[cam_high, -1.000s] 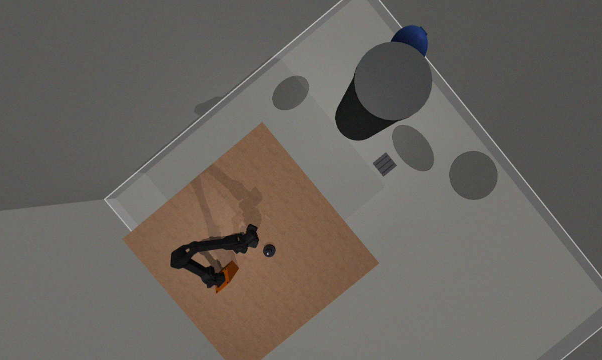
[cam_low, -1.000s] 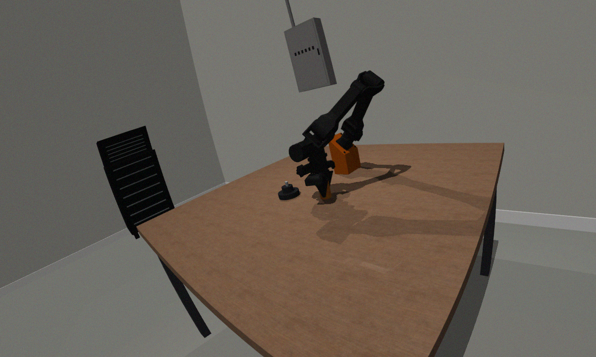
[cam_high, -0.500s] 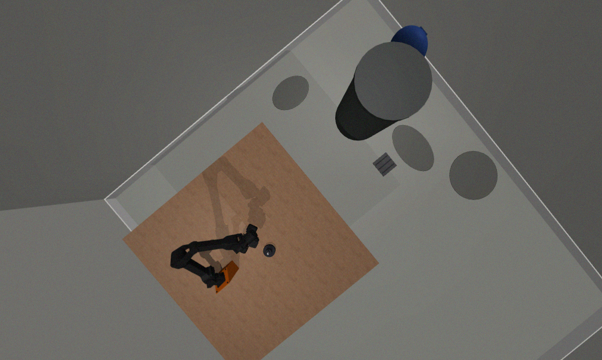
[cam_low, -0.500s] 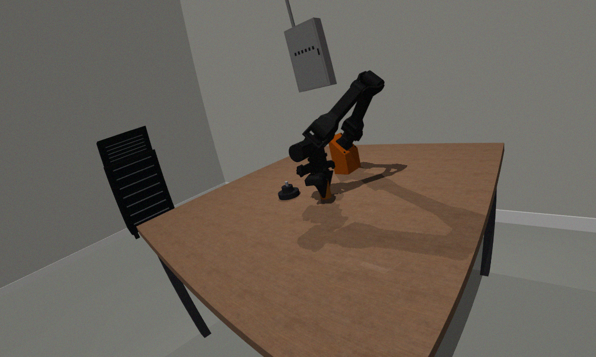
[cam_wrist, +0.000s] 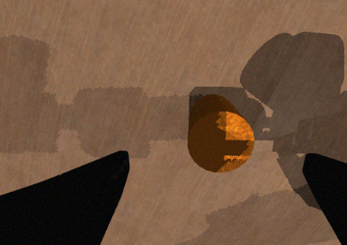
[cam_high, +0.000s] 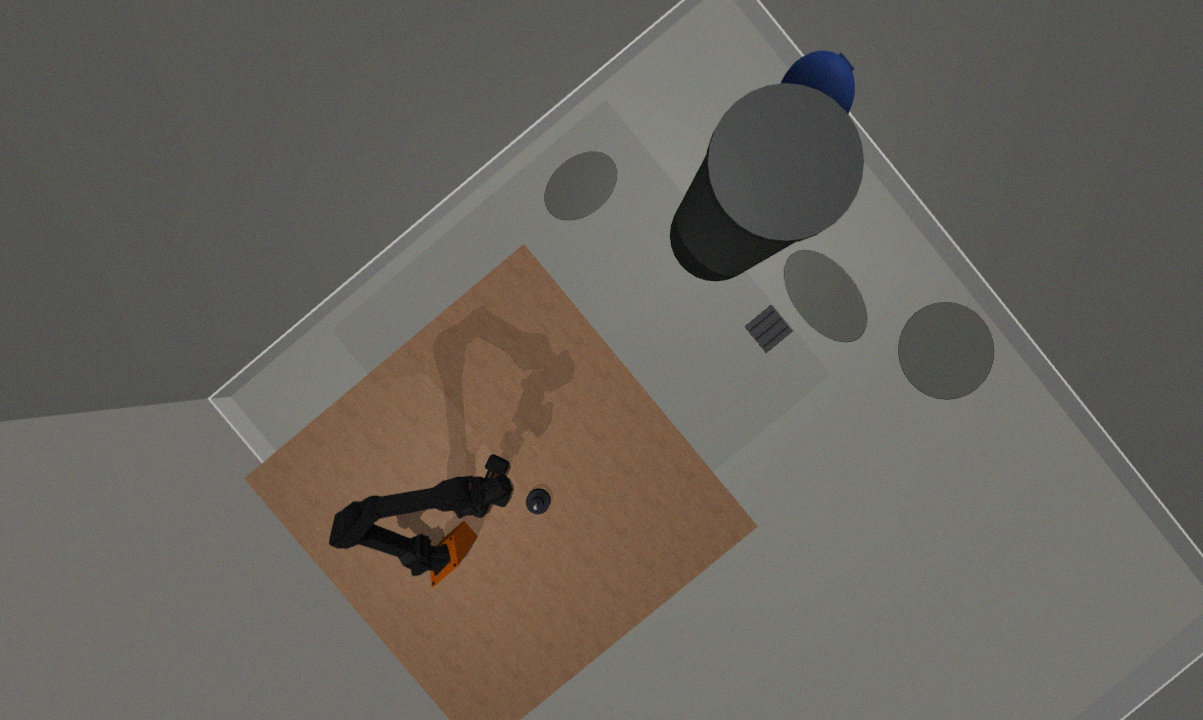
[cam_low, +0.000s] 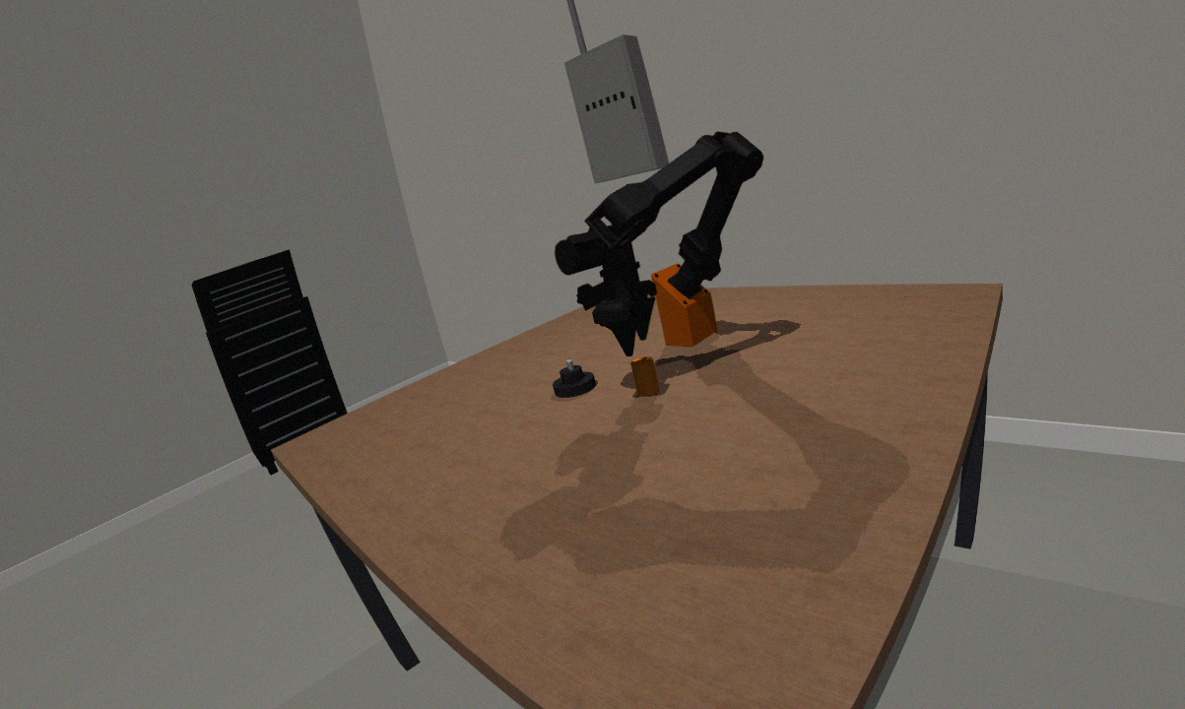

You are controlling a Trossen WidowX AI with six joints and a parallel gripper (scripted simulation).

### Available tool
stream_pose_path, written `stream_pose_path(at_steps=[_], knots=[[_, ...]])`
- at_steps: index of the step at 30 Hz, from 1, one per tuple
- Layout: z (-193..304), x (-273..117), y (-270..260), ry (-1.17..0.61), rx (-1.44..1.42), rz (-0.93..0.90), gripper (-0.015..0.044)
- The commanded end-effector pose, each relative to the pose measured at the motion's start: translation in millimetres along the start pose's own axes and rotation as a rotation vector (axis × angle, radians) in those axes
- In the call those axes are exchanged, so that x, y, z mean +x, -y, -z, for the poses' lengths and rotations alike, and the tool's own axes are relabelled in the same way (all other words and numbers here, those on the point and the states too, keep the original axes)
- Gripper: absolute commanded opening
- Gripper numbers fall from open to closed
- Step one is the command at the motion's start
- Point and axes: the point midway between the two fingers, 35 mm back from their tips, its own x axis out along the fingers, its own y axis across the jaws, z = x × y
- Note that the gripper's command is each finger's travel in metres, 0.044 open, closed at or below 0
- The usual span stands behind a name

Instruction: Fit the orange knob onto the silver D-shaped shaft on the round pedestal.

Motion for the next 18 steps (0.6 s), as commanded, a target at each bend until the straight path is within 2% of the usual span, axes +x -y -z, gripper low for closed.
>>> stream_pose_path(at_steps=[1, 18], knots=[[2.1, -4.6, 3.6, -0.007, -0.002, 0.016, 0.0440], [1.8, 25.9, 3.8, -0.005, -0.011, 0.021, 0.0440]])
